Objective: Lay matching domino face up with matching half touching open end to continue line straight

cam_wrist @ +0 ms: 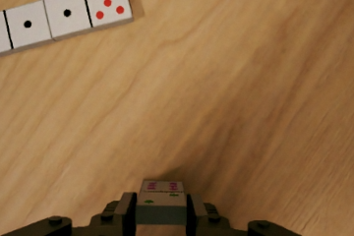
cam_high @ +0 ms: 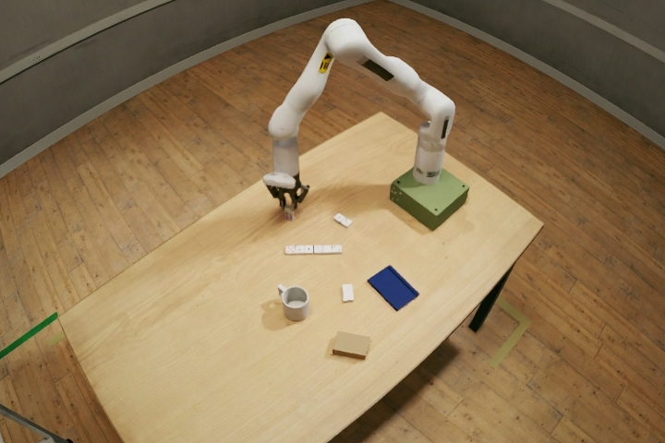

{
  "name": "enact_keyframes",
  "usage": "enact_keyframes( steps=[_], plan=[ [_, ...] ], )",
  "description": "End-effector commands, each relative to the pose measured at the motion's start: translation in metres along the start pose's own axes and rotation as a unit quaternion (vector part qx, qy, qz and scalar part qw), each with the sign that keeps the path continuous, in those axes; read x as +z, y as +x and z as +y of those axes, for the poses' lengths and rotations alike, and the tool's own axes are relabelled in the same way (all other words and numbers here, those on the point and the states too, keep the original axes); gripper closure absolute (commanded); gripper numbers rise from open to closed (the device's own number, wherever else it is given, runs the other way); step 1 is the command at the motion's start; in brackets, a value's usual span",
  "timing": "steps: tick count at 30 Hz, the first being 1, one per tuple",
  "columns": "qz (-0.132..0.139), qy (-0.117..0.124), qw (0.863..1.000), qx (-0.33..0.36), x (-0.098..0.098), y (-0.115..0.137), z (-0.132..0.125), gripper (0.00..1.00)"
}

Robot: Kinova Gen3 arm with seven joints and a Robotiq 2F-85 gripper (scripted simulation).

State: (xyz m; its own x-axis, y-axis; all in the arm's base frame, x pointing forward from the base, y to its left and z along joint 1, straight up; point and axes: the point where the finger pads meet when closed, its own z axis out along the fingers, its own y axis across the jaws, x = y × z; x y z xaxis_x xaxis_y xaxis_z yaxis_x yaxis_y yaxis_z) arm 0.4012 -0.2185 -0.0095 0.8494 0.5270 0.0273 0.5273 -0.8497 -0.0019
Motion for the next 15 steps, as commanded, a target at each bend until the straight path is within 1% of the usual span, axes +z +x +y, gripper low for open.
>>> enact_keyframes(
  steps=[1, 15],
  plan=[
    [0.002, -0.001, 1.000, 0.000, -0.0006, 0.0000, 0.0005, 0.65],
    [0.011, -0.001, 1.000, 0.000, -0.0006, -0.0011, 0.0005, 0.65]
  ],
)
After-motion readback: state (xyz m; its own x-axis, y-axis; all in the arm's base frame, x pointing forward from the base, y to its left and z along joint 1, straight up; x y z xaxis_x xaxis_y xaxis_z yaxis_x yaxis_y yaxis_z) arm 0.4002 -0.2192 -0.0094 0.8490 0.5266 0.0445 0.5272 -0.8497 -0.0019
